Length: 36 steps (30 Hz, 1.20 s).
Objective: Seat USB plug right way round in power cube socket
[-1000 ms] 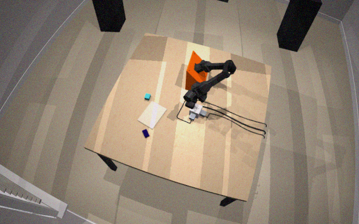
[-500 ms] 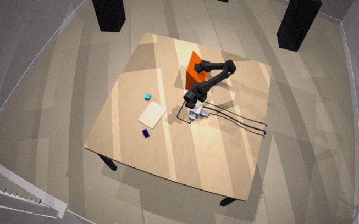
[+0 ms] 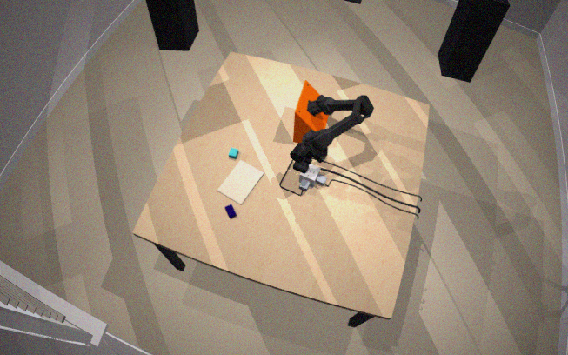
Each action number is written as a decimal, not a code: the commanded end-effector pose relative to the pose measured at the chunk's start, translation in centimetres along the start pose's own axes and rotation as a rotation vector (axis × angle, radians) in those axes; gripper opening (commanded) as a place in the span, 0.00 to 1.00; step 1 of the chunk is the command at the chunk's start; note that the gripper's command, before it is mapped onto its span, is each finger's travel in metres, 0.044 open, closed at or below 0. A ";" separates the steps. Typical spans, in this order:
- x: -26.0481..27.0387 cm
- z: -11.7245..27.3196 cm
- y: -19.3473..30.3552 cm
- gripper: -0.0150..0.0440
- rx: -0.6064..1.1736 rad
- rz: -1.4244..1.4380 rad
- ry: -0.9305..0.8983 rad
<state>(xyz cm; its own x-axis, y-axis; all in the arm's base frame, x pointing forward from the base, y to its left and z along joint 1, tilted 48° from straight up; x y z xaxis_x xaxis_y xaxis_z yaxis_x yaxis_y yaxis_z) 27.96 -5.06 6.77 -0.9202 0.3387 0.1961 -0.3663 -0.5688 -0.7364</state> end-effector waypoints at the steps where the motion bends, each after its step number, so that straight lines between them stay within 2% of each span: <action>1: 0.0 -0.1 0.0 0.25 -0.005 0.006 -0.002; 36: 0.1 -0.5 0.0 0.25 -0.027 0.019 -0.005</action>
<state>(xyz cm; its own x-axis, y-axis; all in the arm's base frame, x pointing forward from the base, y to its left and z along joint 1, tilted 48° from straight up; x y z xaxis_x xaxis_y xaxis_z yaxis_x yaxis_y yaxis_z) 28.04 -4.70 6.53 -0.9254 0.3287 0.1886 -0.3510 -0.5561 -0.7533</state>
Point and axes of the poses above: the point midway between the two fingers, 35 mm back from their tips, its own z axis back along the fingers, its own x axis across the jaws, y = z × x, the point moved 7 cm from there along z, back along the fingers, and after that the axes turned 5 degrees about -z, right-handed, at the moved point
